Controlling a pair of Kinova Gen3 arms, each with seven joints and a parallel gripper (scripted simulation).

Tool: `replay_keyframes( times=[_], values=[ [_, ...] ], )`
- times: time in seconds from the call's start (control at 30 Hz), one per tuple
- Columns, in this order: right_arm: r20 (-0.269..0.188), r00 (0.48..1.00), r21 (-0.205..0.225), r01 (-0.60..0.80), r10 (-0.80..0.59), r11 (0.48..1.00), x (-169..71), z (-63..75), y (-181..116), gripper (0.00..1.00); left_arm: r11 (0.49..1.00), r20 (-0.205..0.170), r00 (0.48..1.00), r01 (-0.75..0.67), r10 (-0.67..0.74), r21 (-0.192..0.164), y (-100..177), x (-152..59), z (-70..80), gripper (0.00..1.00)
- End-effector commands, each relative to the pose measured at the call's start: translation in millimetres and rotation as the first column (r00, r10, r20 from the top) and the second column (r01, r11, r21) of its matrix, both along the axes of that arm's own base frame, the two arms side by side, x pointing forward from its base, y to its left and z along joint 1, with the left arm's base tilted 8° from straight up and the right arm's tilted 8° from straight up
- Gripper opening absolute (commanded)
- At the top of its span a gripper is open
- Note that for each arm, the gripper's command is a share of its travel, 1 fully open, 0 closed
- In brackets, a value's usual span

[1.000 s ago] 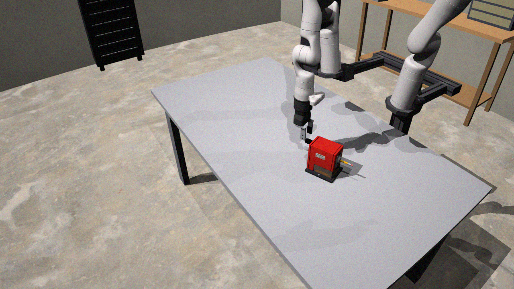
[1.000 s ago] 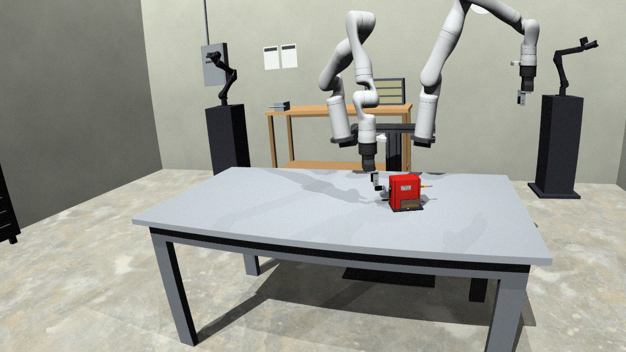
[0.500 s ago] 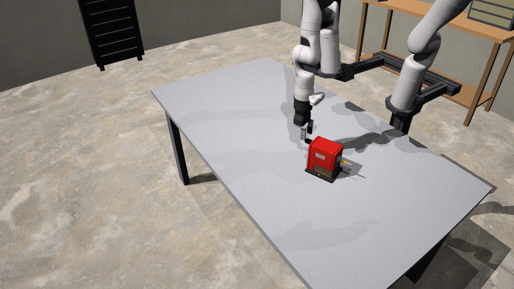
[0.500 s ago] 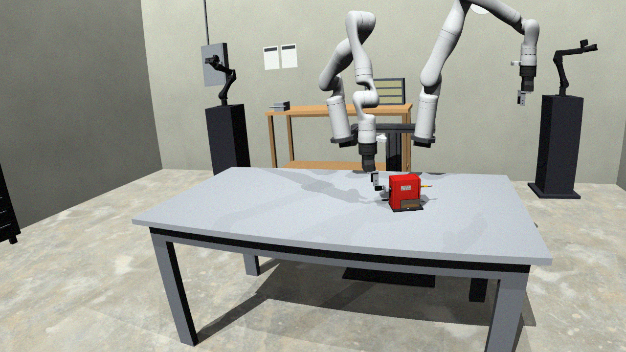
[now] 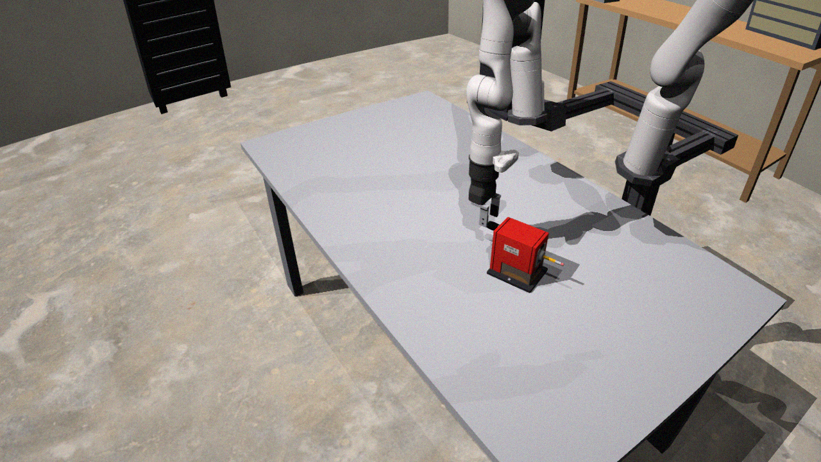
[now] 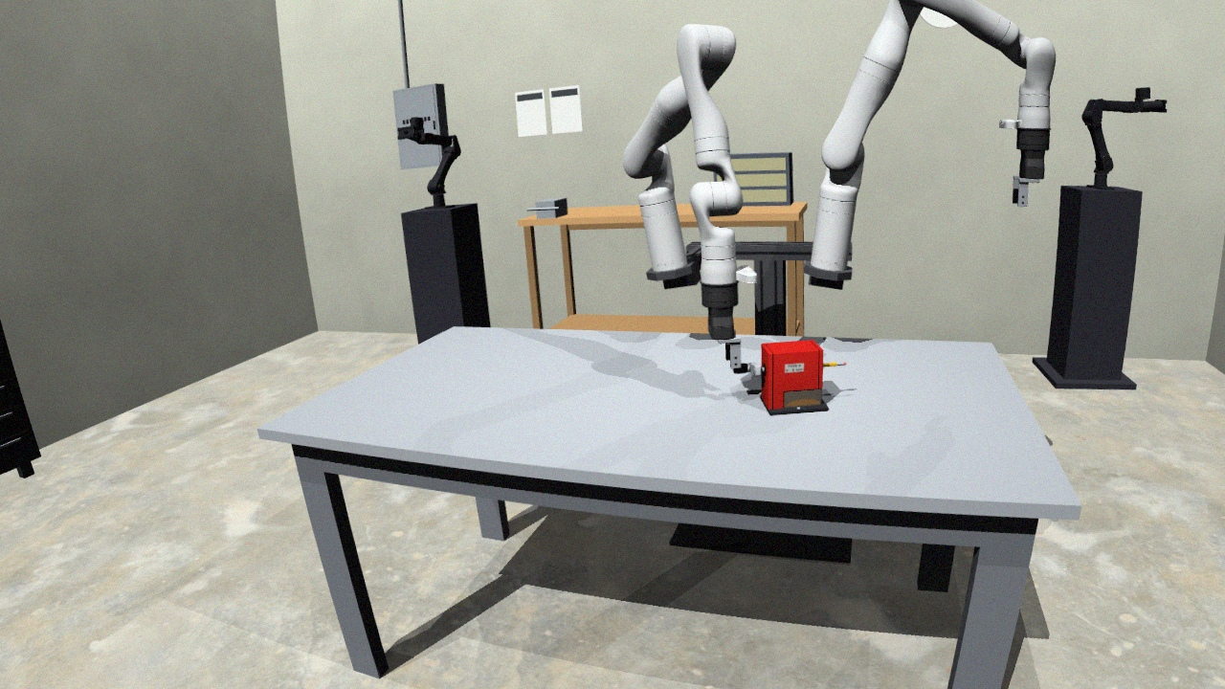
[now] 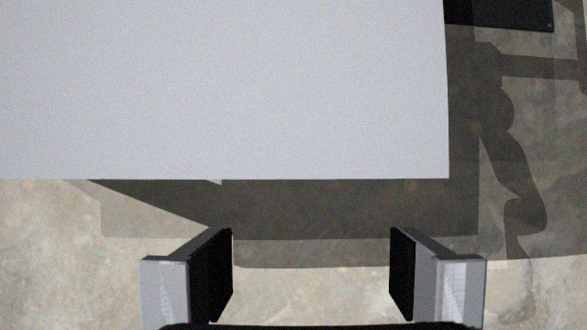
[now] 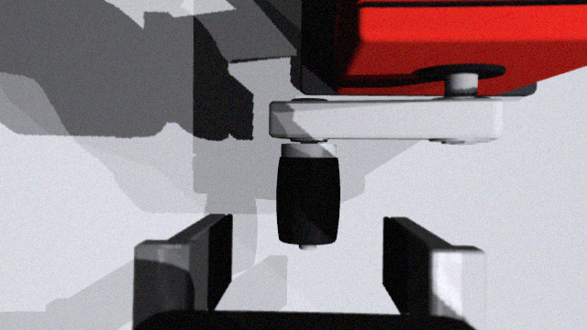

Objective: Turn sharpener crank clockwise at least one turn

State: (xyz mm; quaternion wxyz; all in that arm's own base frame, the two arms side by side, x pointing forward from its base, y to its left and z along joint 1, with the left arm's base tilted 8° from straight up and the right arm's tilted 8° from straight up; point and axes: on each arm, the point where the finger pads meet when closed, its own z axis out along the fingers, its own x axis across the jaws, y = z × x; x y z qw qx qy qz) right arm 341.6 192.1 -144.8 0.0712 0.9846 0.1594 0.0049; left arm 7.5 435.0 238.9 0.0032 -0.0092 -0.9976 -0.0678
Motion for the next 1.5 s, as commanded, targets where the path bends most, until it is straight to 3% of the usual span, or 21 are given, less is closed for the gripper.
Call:
replay_keyframes(
  times=[0.0, 0.83, 1.47],
  values=[
    [0.001, 1.000, 0.001, 0.000, 0.000, 1.000, 0.5, -0.8, 0.3, 0.97, 1.000, 0.000, 1.000, 0.000, 0.000, 0.002, 0.3, -0.1, 0.8, 1.00],
    [0.001, 1.000, 0.001, 0.000, 0.000, 1.000, 1.4, -24.9, -3.1, 0.97, 1.000, 0.000, 1.000, 0.000, 0.000, 0.002, 0.3, -0.1, 0.8, 1.00],
    [0.001, 1.000, 0.001, 0.000, 0.000, 1.000, 1.5, -28.8, -3.6, 0.97, 1.000, 0.000, 1.000, 0.000, 0.000, 0.002, 0.3, -0.1, 0.8, 1.00]
  ],
)
